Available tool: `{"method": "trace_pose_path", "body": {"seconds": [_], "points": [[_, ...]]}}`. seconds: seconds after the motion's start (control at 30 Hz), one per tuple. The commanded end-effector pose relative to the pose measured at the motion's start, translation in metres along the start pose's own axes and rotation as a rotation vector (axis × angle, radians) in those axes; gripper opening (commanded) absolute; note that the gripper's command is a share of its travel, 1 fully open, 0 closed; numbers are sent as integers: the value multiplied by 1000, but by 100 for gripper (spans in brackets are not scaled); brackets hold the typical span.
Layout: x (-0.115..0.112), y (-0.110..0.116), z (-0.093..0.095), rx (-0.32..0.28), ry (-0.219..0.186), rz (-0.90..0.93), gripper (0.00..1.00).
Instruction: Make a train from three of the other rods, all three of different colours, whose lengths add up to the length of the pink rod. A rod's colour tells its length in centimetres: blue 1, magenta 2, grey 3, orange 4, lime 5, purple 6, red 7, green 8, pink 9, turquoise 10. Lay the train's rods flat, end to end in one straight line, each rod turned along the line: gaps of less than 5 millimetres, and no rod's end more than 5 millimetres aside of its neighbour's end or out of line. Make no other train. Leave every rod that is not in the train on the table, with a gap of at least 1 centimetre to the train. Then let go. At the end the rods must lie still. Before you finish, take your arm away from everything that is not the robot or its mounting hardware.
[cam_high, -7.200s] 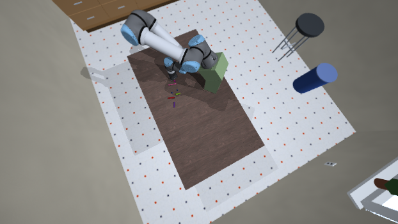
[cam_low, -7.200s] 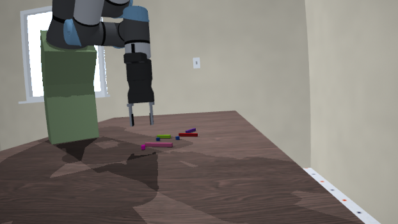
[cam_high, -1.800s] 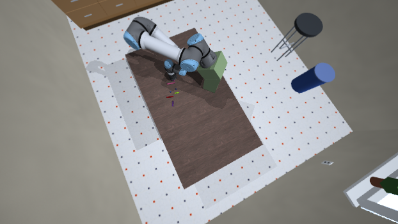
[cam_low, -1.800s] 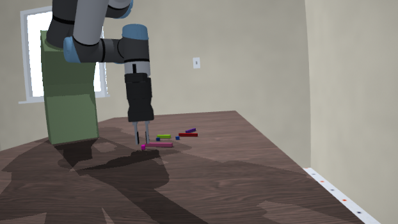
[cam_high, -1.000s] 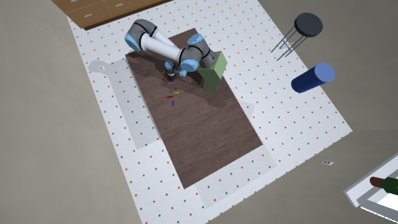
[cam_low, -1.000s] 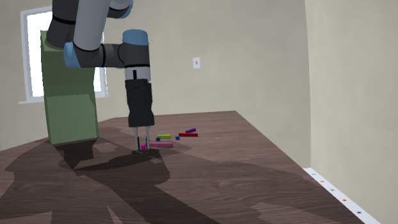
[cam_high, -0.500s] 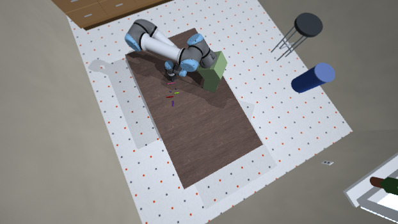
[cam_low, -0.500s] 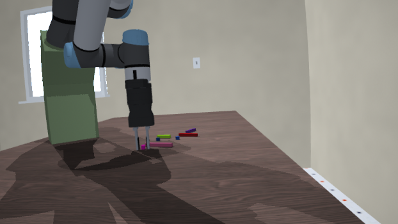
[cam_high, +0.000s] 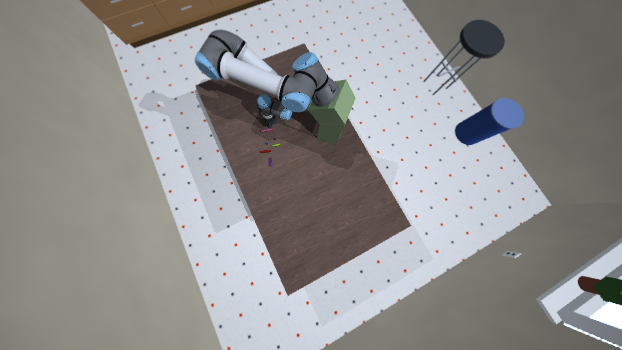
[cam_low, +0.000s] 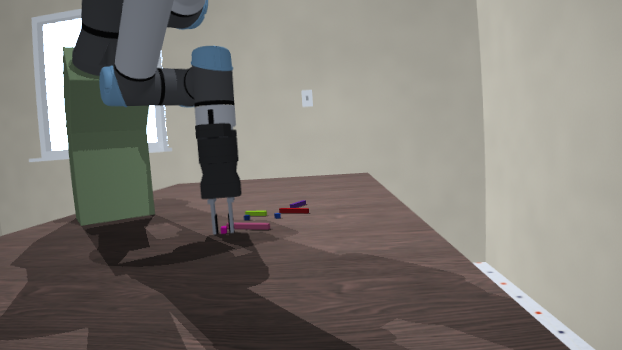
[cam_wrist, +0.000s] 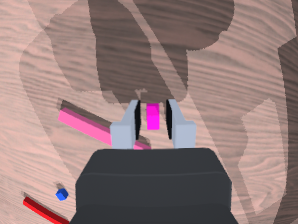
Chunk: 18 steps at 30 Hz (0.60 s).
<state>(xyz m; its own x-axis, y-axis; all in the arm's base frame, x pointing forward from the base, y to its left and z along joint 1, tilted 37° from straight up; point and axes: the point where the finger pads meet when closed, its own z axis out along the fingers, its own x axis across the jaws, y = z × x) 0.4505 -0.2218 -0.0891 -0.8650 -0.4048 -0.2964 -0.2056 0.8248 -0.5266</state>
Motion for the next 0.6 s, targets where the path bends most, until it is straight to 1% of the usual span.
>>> {"method": "trace_pose_path", "body": {"seconds": [0.0,0.13,0.17,0.57], "points": [[0,0,0,1,-1,0,54],[0,0,0,1,-1,0,54],[0,0,0,1,-1,0,24],[0,0,0,1,-1,0,24]]}}
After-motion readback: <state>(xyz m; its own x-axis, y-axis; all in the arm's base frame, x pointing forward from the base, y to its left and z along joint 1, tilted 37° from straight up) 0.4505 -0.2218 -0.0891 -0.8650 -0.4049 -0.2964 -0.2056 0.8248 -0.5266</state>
